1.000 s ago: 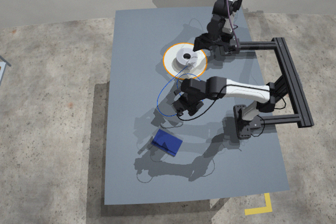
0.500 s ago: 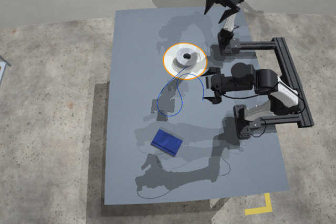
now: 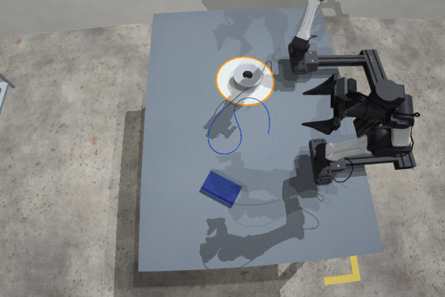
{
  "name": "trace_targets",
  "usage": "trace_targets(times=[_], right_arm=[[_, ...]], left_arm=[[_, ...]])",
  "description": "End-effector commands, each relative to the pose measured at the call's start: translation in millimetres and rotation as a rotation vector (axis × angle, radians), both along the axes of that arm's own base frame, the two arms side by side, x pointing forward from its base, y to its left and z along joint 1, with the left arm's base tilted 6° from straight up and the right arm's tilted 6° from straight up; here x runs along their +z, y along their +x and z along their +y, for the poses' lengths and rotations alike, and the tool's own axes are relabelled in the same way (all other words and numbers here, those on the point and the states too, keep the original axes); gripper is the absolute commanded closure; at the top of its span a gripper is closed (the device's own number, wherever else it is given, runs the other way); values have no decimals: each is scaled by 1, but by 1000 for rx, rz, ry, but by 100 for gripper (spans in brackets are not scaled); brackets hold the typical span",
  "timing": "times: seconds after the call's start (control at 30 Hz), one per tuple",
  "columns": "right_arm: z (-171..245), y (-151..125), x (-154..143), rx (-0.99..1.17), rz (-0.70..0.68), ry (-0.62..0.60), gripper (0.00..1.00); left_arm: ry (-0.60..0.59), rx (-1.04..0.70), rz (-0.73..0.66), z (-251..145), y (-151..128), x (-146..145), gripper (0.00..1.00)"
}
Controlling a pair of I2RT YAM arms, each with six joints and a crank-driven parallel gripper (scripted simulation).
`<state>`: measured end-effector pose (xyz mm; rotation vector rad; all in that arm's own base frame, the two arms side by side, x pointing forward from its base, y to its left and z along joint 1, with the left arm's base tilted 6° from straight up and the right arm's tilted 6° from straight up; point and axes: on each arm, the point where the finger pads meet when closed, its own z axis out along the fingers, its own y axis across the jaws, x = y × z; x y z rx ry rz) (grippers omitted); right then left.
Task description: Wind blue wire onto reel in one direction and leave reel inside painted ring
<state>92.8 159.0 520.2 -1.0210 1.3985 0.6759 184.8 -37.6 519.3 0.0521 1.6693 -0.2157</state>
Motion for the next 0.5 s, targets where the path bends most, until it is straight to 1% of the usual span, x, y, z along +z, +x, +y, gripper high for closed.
trace_targets(times=[0.0, 0.23, 0.47], right_arm=[[-7, -13, 16, 2, 84, 126, 0], [-15, -20, 23, 7, 102, 175, 0], [-16, -21, 24, 8, 105, 183, 0]], left_arm=[[70, -7, -72, 6, -16, 17, 0], [90, -7, -107, 9, -26, 24, 0], [93, -7, -113, 10, -28, 25, 0]])
